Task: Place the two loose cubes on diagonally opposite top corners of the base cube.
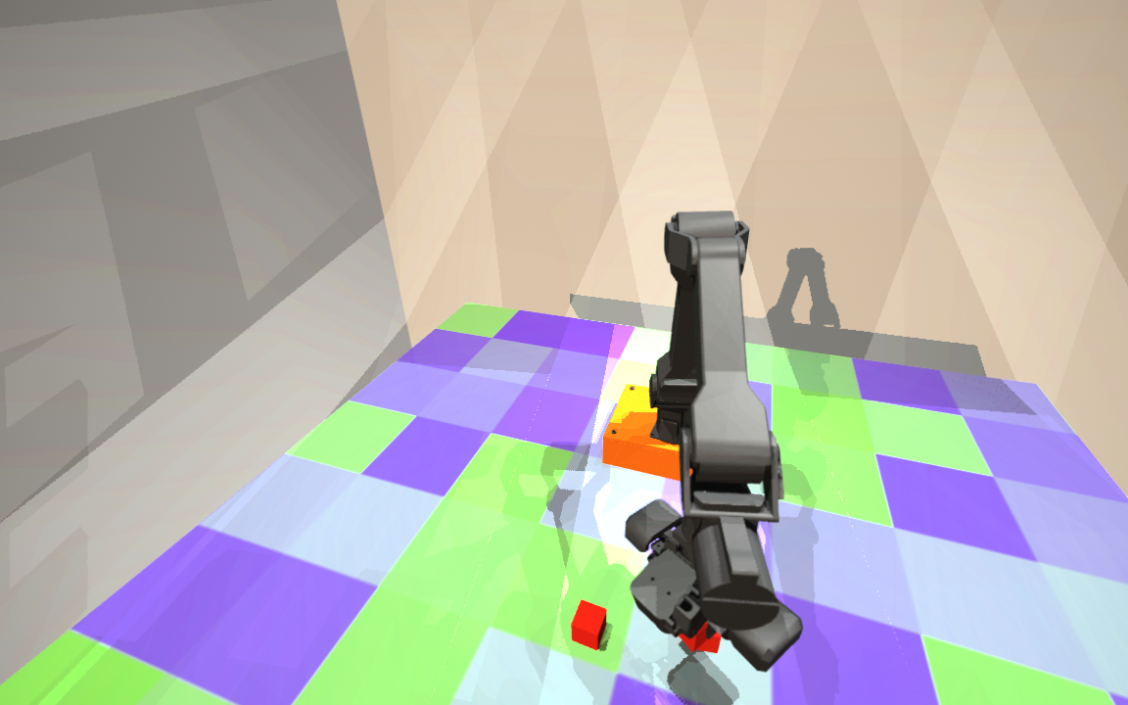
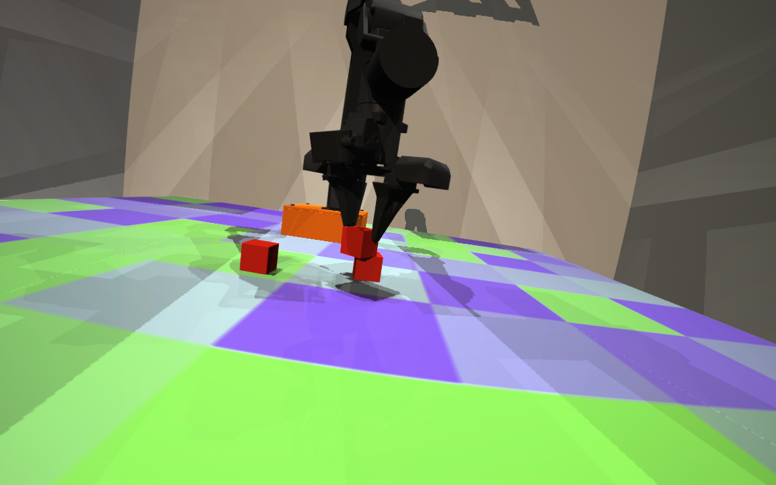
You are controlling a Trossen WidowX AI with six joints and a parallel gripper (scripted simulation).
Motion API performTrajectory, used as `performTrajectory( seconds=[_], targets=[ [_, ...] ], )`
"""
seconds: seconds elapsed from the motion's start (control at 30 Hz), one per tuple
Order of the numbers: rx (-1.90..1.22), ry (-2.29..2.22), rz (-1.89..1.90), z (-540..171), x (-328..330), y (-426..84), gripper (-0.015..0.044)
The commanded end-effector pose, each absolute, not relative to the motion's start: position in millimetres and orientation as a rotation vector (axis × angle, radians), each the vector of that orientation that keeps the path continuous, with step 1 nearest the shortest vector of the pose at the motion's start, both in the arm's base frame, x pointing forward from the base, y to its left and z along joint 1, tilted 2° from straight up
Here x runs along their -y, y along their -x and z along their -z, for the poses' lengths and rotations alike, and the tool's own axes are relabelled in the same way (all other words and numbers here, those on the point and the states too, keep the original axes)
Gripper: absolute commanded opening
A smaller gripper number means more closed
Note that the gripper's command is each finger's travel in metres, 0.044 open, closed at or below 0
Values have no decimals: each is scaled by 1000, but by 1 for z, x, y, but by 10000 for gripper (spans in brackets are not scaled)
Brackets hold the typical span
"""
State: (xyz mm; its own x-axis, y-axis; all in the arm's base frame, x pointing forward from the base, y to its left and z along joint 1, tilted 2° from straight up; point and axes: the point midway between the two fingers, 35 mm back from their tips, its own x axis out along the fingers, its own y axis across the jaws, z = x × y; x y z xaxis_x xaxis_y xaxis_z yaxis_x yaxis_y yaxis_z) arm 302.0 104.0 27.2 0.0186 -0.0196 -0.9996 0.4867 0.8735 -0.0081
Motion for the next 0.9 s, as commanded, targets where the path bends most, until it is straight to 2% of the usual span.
performTrajectory(
  seconds=[0.0, 0.77, 0.83, 0.87],
  targets=[
    [-1514, -383, 405, -26, -104, -302, 205],
    [-1511, -386, 408, -58, -105, -302, 205],
    [-1519, -358, 385, -56, -103, -302, 258],
    [-1525, -327, 355, -56, -101, -304, 265]
  ],
)
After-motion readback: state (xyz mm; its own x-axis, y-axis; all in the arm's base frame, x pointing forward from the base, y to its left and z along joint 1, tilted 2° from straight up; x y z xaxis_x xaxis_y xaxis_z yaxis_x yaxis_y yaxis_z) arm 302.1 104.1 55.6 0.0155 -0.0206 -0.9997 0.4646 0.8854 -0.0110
